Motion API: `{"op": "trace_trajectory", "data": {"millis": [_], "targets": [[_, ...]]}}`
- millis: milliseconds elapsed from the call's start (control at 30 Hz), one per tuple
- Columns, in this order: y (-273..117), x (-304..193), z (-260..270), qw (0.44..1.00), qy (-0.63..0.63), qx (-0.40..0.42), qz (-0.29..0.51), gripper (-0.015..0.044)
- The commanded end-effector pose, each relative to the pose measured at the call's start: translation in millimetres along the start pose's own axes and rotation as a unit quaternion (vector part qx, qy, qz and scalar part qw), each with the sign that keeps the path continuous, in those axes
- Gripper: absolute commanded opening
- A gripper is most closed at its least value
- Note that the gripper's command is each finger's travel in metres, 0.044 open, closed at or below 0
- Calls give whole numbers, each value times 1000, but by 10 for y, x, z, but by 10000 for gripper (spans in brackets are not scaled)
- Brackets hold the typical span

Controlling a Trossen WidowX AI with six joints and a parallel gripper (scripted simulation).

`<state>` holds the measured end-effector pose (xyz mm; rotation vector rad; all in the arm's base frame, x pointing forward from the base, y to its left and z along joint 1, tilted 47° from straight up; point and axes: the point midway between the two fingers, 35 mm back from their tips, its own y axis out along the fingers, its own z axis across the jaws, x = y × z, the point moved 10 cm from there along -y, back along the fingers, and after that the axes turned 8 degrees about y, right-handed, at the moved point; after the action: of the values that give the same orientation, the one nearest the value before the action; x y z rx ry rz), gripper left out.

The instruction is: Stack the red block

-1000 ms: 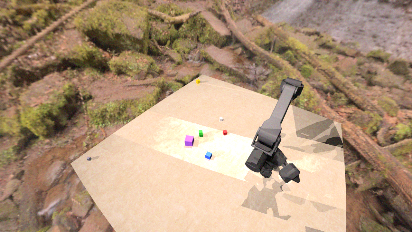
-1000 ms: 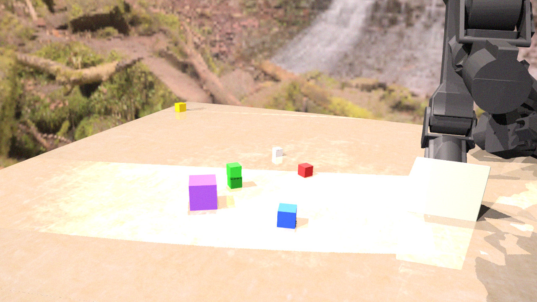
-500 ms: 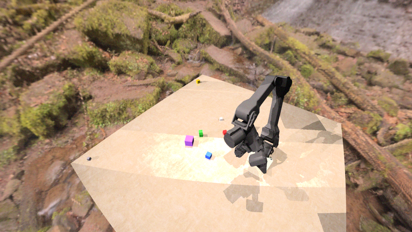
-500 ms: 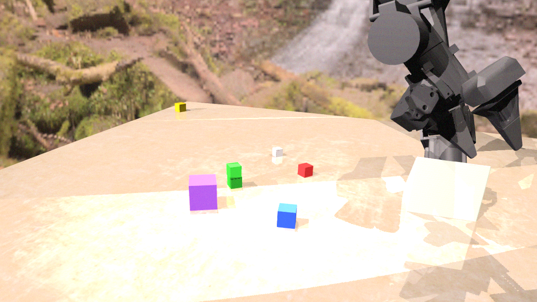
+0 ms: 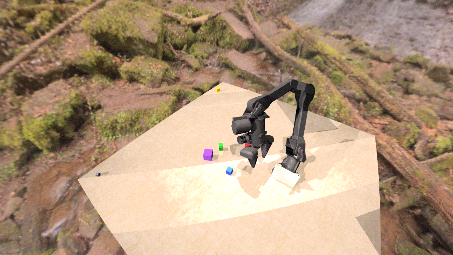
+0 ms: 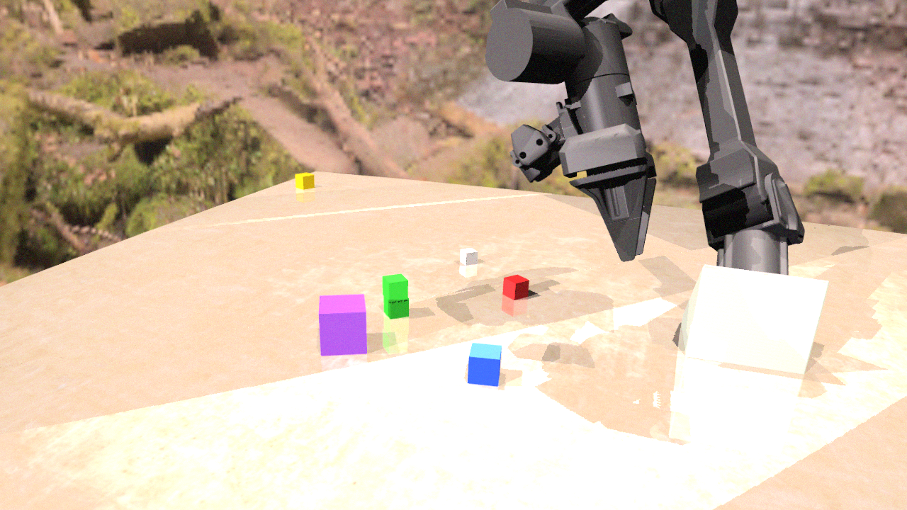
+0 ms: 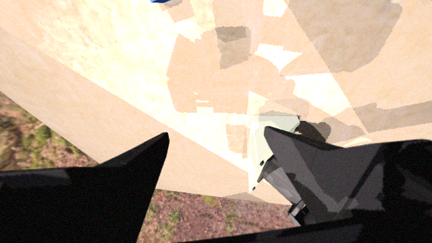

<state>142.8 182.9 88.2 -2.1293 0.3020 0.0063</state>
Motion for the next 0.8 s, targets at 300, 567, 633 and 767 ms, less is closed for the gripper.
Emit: {"op": "trace_trajectory", "data": {"millis": [300,567,633,767], "targets": [[-256,813,-596,965,212,-21,-154,440],[-314,1043,-871,935,288,-41,-204,440],[-303,1025,-852,935,288,-41,-204,440],[-265,1036,-853,935,288,-41,-204,440]]}}
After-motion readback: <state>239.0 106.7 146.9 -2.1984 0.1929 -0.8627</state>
